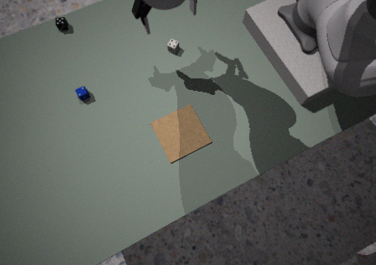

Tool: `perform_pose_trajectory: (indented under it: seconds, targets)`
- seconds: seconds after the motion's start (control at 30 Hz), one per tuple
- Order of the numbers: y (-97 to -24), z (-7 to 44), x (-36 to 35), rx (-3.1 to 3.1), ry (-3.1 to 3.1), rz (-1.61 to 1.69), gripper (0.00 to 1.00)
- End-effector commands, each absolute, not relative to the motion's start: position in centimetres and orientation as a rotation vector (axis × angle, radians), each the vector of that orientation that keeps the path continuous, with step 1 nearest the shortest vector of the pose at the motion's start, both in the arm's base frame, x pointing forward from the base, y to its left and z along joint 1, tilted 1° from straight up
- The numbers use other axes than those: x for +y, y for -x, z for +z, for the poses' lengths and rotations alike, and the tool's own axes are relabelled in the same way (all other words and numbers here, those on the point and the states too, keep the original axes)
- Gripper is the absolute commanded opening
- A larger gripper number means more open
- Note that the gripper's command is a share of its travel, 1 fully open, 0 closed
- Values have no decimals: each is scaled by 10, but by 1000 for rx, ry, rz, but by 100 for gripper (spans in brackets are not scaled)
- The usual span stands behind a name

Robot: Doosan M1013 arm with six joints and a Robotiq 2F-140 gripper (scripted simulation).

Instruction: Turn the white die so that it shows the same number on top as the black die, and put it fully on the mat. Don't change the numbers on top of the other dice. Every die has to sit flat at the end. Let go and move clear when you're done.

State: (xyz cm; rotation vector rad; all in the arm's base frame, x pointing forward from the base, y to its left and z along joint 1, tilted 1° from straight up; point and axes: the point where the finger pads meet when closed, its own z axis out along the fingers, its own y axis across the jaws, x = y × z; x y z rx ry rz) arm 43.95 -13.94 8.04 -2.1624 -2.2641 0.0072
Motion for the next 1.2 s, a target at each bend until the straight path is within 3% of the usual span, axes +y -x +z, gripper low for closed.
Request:
perform_pose_trajectory:
  seconds: [0.0,0.9,0.93,1.17]
  targets:
    - [-438,73,-138,-2095,2328,21,100]
    - [-437,57,-139,-1047,2958,25,100]
    - [-437,57,-139,-1047,2958,25,35]
    - [-437,57,-139,-1047,2958,25,35]
